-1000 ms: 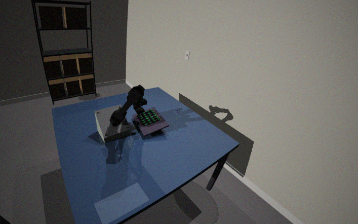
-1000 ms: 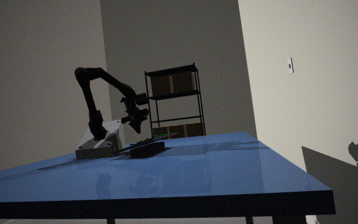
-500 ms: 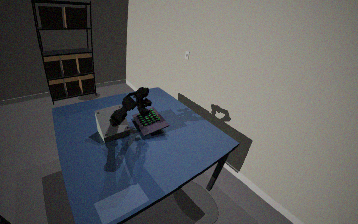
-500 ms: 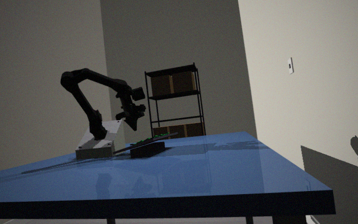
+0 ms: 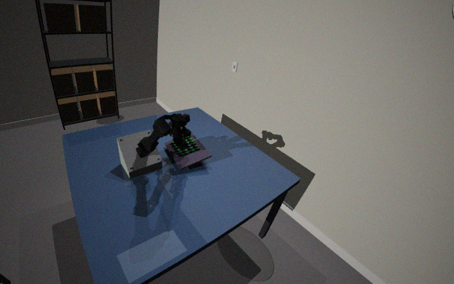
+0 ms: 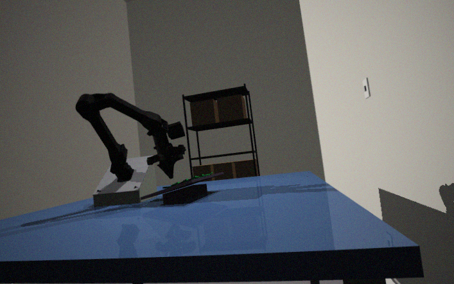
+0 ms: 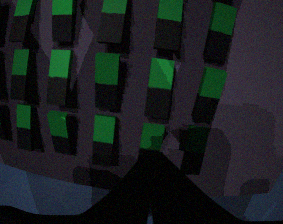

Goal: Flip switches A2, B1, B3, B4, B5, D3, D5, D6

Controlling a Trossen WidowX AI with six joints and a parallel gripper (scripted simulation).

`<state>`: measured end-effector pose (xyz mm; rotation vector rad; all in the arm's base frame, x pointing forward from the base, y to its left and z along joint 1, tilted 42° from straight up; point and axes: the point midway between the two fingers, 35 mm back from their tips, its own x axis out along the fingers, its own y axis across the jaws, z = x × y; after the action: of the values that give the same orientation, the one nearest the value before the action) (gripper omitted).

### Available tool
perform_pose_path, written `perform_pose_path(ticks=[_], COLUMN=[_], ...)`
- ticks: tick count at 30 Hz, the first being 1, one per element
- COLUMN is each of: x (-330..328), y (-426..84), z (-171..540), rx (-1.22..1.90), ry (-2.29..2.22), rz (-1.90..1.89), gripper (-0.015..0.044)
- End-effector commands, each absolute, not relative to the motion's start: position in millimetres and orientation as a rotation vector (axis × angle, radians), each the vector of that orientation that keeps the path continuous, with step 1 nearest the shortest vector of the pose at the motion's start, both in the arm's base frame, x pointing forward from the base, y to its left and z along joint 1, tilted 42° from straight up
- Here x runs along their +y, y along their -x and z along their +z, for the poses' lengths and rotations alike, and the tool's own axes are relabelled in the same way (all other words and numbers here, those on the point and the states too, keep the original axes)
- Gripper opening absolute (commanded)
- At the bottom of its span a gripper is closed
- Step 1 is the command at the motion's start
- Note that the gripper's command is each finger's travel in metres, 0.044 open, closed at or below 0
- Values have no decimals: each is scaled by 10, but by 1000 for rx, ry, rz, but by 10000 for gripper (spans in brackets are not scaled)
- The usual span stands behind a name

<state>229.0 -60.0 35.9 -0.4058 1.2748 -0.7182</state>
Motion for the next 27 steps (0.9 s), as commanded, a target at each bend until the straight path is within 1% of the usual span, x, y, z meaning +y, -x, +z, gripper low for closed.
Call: perform_pose_path(ticks=[1,27], x=[-664,-763], y=[-2288,-2310], z=[303,203], rx=[1278,1278], ry=[412,412], rz=[-721,-721], gripper=[0,0])
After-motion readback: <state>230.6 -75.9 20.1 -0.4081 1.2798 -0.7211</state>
